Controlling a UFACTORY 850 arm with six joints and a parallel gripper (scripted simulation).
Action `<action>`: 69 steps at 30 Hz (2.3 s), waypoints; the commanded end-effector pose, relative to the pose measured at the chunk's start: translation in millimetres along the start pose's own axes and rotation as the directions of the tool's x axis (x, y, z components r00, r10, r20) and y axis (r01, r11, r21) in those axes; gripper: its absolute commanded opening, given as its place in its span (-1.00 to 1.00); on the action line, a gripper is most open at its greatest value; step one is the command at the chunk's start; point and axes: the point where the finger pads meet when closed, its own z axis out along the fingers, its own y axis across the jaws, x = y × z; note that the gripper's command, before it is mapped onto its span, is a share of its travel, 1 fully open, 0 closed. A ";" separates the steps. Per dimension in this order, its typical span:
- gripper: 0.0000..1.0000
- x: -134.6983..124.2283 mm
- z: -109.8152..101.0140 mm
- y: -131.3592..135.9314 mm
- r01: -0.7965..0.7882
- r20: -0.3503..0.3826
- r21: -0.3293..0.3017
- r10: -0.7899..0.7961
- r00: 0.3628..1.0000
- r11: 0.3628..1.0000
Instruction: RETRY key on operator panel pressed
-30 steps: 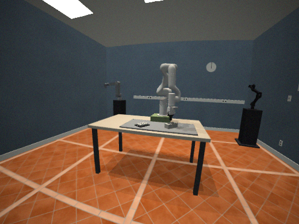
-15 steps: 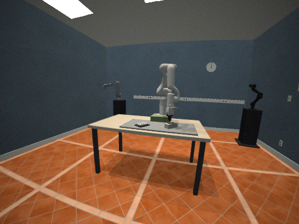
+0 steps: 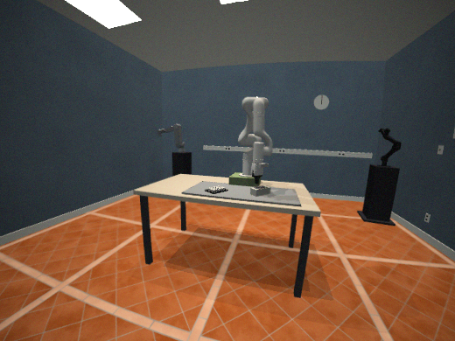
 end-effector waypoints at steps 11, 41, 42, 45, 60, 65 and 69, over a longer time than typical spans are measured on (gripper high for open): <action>-1.00 0.7 -0.5 0.5 0.000 -0.001 0.000 0.000 1.000 1.000; -1.00 0.7 -0.5 0.5 0.000 -0.001 0.000 0.000 1.000 1.000; -1.00 0.7 -0.5 0.5 0.000 -0.001 0.000 0.000 1.000 1.000; -1.00 0.7 -0.5 0.5 0.000 -0.001 0.000 0.000 1.000 1.000; -1.00 -2.3 -30.5 -47.0 0.000 -0.002 0.000 0.000 1.000 1.000; -1.00 -2.3 -30.5 -47.0 0.000 -0.002 0.000 0.000 1.000 1.000; -1.00 -2.3 -30.5 -47.0 0.000 -0.002 0.000 0.000 1.000 1.000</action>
